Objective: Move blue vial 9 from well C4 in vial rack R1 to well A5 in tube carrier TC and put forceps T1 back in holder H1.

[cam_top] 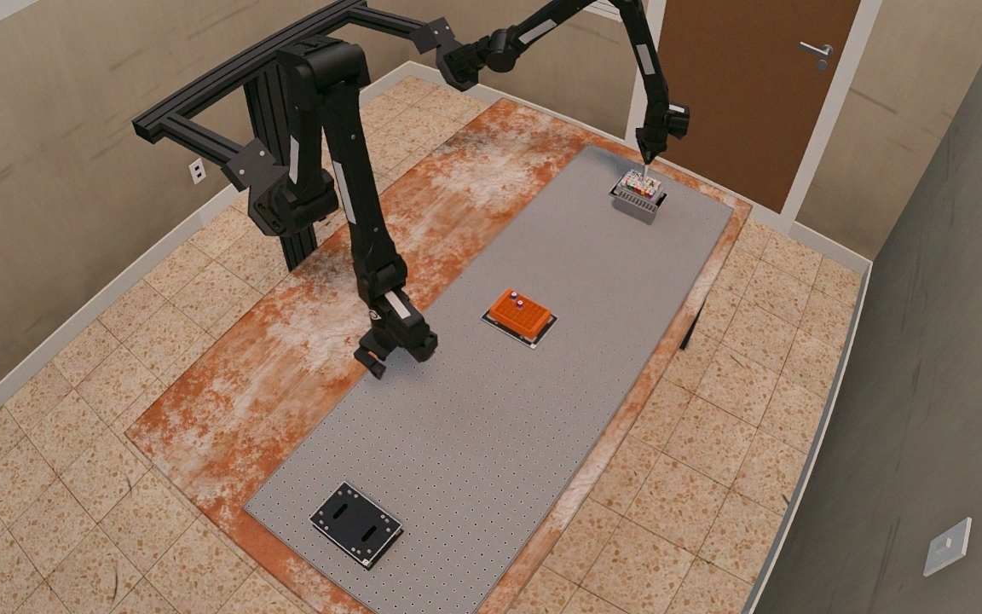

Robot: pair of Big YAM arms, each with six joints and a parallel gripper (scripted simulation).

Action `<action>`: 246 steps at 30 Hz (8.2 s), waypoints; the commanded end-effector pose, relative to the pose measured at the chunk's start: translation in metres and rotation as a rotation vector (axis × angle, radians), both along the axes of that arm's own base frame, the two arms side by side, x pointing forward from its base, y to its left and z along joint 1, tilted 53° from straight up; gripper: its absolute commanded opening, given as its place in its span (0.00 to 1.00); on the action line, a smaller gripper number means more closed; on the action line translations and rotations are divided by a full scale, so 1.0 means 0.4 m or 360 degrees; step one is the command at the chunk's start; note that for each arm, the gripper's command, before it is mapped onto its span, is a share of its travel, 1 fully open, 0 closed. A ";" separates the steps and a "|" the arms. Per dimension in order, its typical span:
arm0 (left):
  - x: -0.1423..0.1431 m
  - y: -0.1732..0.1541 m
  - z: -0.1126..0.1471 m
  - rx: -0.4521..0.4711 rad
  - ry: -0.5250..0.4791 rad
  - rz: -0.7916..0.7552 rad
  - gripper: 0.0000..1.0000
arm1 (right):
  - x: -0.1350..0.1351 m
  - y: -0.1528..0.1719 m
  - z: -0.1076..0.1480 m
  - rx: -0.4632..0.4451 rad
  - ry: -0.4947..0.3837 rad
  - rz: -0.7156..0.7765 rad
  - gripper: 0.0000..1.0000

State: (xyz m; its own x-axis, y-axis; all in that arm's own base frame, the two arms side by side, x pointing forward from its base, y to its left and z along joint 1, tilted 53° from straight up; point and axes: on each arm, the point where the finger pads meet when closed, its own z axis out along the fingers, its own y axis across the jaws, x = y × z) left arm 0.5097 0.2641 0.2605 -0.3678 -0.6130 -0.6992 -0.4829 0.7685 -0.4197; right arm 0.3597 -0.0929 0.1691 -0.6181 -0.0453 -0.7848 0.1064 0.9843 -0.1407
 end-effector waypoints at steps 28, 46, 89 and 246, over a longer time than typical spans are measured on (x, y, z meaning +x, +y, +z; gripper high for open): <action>0.048 0.014 0.025 0.0013 -0.0046 0.0008 0.11 | 0.005 -0.005 0.016 -0.0019 -0.0016 0.0000 1.00; 0.054 0.015 0.026 0.0017 -0.0057 0.0004 0.11 | 0.005 -0.005 0.016 -0.0019 -0.0016 0.0000 1.00; 0.055 0.014 0.025 0.0014 -0.0058 0.0000 0.11 | 0.005 -0.005 0.016 -0.0019 -0.0016 0.0000 1.00; -0.094 -0.163 0.073 0.0063 -0.0045 -0.0025 0.09 | 0.005 -0.005 0.016 -0.0019 -0.0016 0.0000 1.00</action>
State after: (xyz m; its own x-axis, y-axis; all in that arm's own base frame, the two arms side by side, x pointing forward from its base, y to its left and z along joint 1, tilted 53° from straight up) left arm 0.4735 0.2085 0.2754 -0.3878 -0.5822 -0.7146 -0.4745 0.7907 -0.3867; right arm 0.3597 -0.0929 0.1691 -0.6181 -0.0453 -0.7848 0.1064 0.9843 -0.1407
